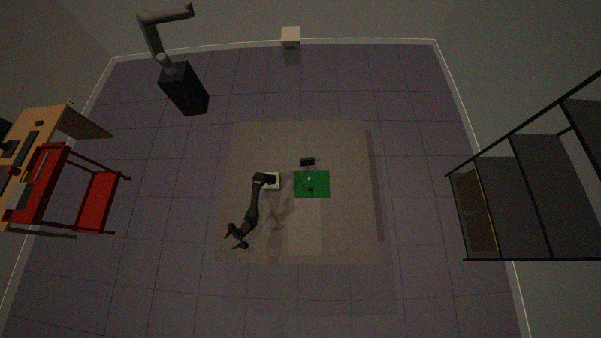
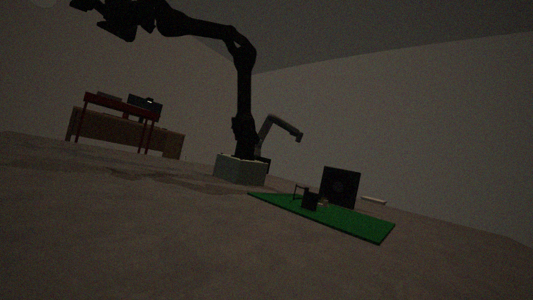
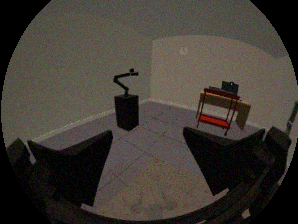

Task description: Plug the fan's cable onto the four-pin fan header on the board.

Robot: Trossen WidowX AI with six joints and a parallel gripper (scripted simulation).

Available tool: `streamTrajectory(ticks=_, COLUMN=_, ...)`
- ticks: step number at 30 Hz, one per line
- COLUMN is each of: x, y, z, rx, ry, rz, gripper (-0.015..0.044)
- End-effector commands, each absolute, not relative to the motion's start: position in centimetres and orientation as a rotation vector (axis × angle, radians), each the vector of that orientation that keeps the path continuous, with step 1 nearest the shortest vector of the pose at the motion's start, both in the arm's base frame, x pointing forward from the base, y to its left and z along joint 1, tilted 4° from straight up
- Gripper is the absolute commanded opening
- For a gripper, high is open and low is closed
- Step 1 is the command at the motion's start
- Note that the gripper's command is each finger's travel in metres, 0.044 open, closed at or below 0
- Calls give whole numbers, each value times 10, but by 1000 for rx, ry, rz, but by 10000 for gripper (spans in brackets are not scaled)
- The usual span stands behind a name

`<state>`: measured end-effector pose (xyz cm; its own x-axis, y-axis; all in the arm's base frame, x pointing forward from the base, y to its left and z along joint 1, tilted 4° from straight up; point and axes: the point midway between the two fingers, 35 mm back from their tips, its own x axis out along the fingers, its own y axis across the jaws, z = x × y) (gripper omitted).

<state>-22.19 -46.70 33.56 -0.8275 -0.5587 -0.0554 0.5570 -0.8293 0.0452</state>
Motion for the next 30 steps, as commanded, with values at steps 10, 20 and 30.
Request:
streamTrajectory(ticks=10, x=-129, y=-494, z=310, rx=184, ry=88, rz=-2333, gripper=440)
streamTrajectory(ticks=20, x=37, y=-495, z=264, rx=264, ry=407, rz=-1868, gripper=440)
streamTrajectory(ticks=30, x=187, y=-435, z=225, rx=238, ry=696, rz=-1386, gripper=440)
